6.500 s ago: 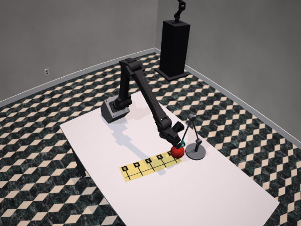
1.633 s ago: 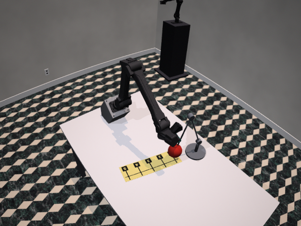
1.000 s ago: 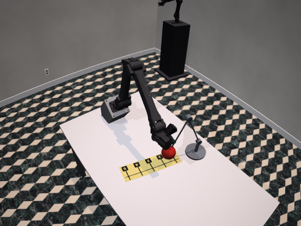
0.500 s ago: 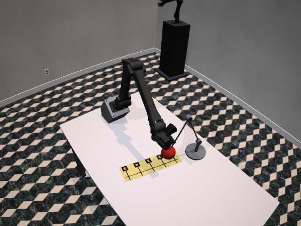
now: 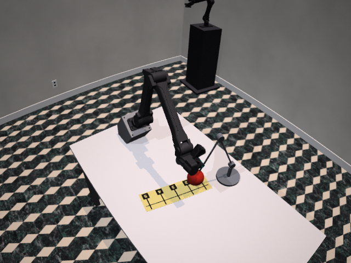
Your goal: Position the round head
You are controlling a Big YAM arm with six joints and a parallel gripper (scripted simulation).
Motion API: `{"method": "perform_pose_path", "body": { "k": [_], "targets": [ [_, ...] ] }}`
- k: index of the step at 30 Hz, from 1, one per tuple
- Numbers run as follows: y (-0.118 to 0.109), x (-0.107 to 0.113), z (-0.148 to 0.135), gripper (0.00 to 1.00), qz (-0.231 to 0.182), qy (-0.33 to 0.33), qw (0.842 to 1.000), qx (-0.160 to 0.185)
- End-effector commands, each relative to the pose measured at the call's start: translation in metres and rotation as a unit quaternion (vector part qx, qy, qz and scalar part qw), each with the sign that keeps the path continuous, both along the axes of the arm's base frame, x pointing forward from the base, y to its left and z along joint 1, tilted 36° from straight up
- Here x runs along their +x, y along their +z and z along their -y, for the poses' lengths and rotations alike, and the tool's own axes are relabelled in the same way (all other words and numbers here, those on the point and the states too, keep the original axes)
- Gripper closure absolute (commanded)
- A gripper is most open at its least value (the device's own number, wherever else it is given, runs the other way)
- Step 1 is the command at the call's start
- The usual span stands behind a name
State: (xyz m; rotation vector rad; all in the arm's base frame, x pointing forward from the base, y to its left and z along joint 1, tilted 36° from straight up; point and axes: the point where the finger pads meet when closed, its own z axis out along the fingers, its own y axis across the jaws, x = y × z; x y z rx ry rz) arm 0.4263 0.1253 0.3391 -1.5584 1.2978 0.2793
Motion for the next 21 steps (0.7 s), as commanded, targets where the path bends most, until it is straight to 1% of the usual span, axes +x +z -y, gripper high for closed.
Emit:
{"method": "perform_pose_path", "body": {
  "k": [1, 21],
  "targets": [
    [0.0068, 0.0128, 0.0251, 1.00, 0.010, -0.021, 1.000, -0.009],
    [0.0071, 0.0132, 0.0220, 1.00, 0.010, -0.021, 1.000, -0.009]
  ]
}}
